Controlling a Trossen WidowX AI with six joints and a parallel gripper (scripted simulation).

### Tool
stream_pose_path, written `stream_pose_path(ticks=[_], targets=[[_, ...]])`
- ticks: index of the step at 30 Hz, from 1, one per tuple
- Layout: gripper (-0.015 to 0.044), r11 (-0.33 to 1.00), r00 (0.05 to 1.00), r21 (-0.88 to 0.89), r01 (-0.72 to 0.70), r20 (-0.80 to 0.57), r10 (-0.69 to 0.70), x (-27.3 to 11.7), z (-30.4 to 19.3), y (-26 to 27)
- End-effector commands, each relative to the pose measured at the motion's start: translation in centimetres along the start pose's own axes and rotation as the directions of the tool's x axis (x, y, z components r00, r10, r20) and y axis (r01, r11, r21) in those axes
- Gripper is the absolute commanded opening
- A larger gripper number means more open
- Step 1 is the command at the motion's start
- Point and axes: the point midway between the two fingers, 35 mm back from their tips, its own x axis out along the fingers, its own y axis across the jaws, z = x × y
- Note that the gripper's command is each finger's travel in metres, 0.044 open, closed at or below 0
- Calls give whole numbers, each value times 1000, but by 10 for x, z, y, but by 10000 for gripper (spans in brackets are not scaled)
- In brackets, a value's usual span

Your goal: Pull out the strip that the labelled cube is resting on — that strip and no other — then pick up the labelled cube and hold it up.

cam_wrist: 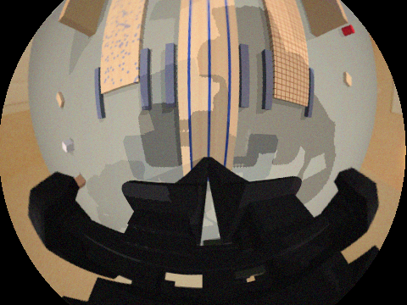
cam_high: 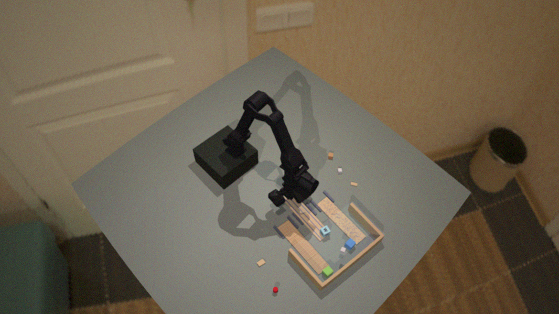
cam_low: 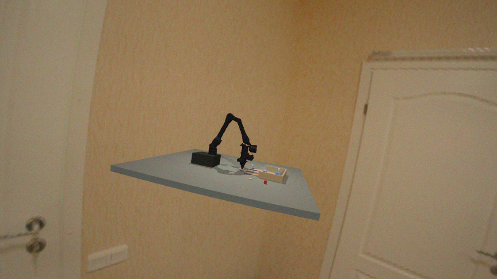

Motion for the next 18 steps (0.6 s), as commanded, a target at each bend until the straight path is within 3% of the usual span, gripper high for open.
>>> stream_pose_path(ticks=[1,18], targets=[[0,1000,1000,4,4,-24,-4,4,-13,-1],[0,1000,1000,4,4,-26,-4,4,-39,-2]])
